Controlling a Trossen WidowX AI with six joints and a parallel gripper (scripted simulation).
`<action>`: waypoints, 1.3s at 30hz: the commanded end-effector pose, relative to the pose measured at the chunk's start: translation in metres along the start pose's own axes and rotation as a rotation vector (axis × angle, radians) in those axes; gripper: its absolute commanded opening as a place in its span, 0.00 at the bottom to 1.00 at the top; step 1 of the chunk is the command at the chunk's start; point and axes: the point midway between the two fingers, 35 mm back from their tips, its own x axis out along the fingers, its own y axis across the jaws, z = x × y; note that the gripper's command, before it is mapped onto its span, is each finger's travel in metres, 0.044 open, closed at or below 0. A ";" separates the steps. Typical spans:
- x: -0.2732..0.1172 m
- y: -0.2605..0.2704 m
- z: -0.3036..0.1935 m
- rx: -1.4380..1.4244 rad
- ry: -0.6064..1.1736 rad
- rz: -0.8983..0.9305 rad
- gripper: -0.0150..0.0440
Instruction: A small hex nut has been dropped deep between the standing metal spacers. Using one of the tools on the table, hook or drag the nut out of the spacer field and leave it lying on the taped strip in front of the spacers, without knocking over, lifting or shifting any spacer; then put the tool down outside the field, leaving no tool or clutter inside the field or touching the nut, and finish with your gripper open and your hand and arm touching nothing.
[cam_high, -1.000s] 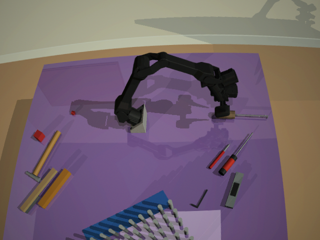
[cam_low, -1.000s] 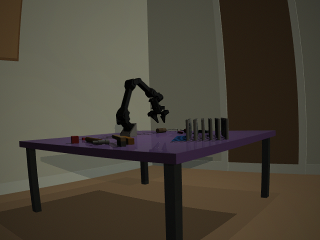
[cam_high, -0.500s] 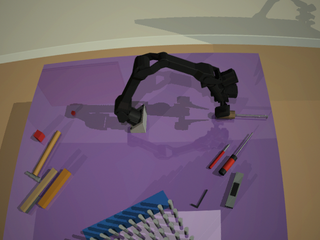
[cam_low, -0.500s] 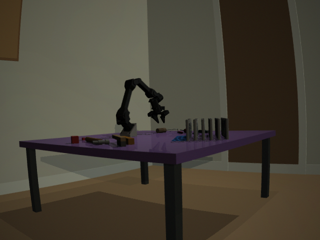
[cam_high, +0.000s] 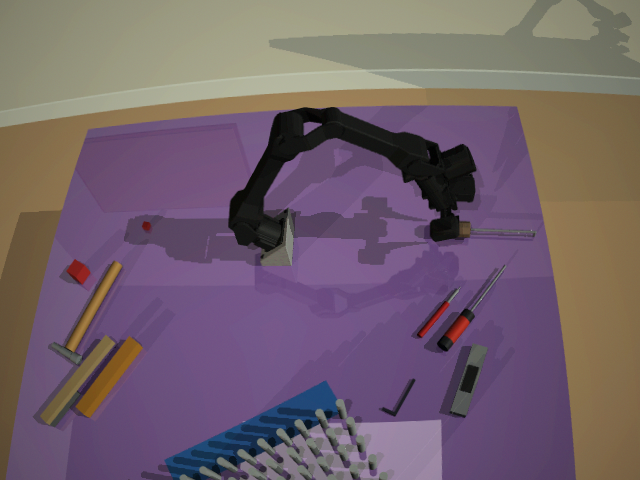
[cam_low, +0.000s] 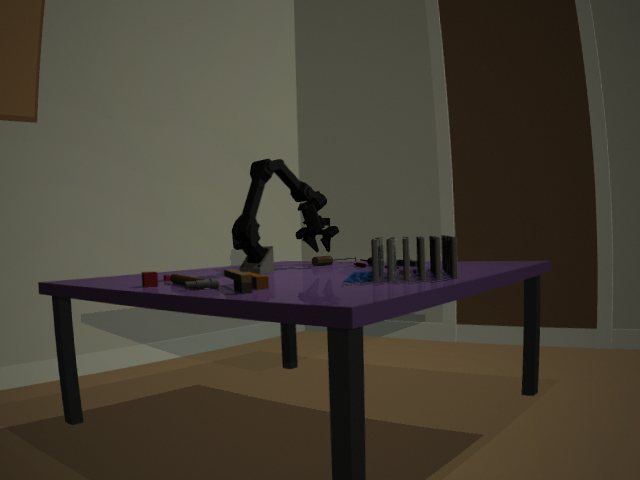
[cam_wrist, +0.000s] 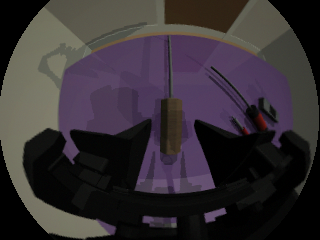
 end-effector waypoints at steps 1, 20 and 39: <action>0.010 0.000 -0.007 0.004 0.010 0.002 0.73; 0.037 0.000 -0.021 0.004 0.010 0.003 0.73; 0.034 0.000 -0.017 0.004 0.010 0.002 0.34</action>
